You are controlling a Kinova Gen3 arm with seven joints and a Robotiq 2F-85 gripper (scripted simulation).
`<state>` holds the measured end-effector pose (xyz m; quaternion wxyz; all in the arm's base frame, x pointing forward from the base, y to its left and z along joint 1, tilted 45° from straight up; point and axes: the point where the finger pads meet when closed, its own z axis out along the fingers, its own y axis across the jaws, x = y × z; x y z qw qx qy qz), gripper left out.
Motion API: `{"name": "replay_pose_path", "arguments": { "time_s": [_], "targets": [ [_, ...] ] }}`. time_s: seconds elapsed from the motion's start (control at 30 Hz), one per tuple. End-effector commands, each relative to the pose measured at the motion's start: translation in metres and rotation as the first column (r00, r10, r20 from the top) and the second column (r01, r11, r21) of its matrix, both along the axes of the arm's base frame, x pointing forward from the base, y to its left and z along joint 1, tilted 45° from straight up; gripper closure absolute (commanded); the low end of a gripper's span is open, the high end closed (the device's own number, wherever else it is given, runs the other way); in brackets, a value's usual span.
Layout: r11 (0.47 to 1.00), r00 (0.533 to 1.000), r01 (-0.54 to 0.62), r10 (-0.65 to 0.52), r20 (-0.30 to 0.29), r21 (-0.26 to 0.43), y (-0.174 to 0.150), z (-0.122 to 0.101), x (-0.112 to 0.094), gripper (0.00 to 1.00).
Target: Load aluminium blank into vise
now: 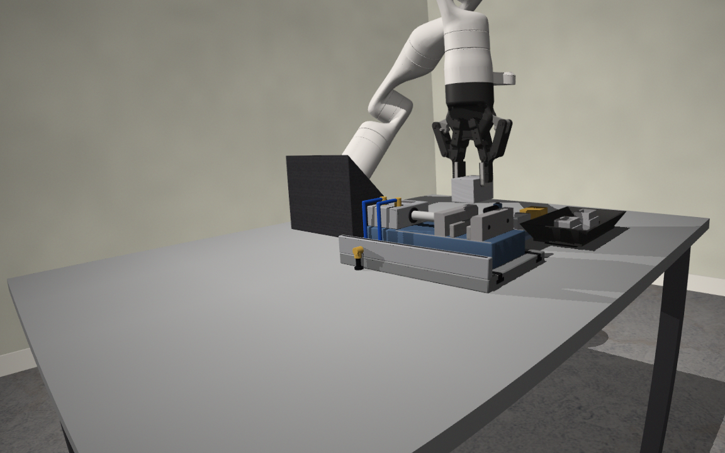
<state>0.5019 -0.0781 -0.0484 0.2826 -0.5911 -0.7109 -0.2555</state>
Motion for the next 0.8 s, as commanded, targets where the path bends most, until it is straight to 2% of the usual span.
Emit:
{"name": "replay_pose_path", "arguments": {
  "time_s": [0.0,0.77],
  "targets": [
    [1.0,1.0,0.0,0.0,0.0,0.0,0.0007,-0.0008,-0.0001,1.0],
    [1.0,1.0,0.0,0.0,0.0,0.0,0.007,-0.0072,-0.001,1.0]
  ]
}}
